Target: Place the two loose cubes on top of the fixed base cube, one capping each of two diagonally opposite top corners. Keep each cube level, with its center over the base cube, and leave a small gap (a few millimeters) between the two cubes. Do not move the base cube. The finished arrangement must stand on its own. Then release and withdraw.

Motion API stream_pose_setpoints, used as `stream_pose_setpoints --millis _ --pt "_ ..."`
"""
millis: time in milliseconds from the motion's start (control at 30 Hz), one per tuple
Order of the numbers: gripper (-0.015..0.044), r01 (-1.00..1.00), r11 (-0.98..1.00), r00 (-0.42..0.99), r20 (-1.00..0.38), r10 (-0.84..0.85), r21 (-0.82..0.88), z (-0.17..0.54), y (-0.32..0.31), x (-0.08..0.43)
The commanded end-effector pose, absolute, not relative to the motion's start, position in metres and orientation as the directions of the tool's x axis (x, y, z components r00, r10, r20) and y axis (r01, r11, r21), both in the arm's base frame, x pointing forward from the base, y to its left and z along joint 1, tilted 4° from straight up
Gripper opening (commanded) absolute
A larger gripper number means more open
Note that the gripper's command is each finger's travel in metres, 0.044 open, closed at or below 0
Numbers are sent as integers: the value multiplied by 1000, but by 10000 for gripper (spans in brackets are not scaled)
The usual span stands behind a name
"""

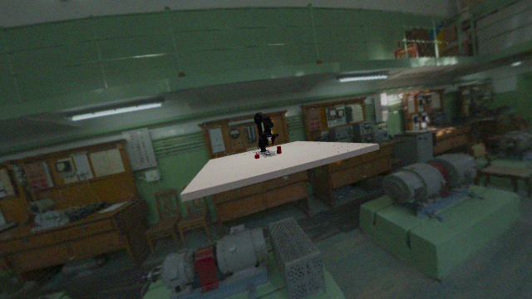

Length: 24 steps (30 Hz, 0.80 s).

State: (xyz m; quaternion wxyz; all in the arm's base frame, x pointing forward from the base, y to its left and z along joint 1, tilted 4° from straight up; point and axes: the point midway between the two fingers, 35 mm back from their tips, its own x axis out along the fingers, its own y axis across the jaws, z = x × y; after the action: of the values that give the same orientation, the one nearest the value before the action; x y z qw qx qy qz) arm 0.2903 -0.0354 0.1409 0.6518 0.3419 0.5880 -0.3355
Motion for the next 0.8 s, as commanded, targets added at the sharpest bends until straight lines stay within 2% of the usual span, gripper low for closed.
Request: stream_pose_setpoints --millis 0,467,767 --pt "265 892 448 89 -995 -36 64 150 -69 289" --pt "265 985 154 87 -995 -47 79 174 -169 255" --pt "265 987 141 87 -995 -47 80 148 -175 257"
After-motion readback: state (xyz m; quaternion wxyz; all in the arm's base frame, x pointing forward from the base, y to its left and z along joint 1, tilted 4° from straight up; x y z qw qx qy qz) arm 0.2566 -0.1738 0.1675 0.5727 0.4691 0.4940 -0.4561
